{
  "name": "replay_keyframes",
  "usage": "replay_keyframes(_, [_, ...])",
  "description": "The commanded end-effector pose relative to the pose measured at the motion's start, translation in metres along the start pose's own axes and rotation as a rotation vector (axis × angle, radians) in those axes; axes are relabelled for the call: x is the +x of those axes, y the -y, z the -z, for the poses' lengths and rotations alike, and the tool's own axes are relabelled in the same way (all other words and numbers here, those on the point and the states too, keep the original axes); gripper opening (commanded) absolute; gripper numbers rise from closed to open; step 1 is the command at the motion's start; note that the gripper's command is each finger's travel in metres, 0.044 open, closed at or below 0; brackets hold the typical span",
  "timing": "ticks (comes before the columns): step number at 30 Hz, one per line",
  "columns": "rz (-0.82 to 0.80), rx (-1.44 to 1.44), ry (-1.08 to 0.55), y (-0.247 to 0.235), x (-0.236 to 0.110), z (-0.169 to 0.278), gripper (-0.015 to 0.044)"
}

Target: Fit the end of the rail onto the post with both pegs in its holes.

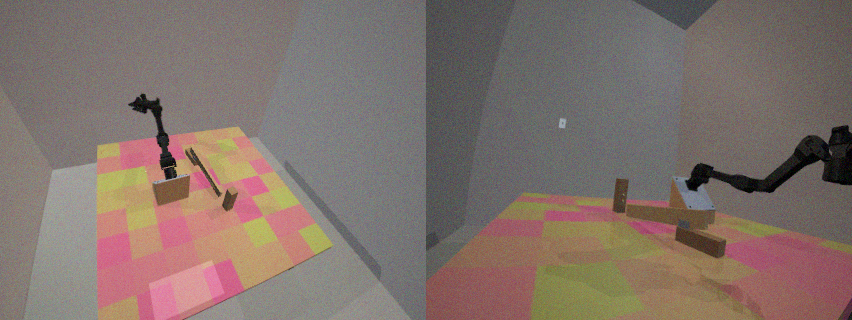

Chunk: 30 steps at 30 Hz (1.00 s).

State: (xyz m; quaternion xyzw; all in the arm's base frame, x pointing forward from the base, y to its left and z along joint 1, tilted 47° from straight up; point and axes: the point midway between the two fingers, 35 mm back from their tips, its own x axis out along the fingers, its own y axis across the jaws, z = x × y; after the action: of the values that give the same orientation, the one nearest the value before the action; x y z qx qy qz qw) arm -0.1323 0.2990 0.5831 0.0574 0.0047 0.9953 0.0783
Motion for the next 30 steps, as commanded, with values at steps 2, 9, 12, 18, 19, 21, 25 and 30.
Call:
replay_keyframes(2, [0.002,-0.003,0.013,-0.002,0.002,-0.002,0.0440])
replay_keyframes(9, [-0.021,-0.148,0.154,-0.062,0.017,-0.042,0.0440])
replay_keyframes(12, [-0.046,-0.224,0.201,-0.089,0.018,-0.053,0.0440])
replay_keyframes(18, [-0.089,-0.343,0.288,-0.137,0.014,-0.071,0.0440])
replay_keyframes(19, [-0.096,-0.360,0.305,-0.145,0.013,-0.074,0.0440])
replay_keyframes(21, [-0.111,-0.394,0.343,-0.163,0.010,-0.082,0.0440])
replay_keyframes(25, [-0.157,-0.486,0.456,-0.216,-0.004,-0.100,0.0440])
replay_keyframes(30, [-0.227,-0.592,0.614,-0.283,-0.032,-0.117,0.0440])
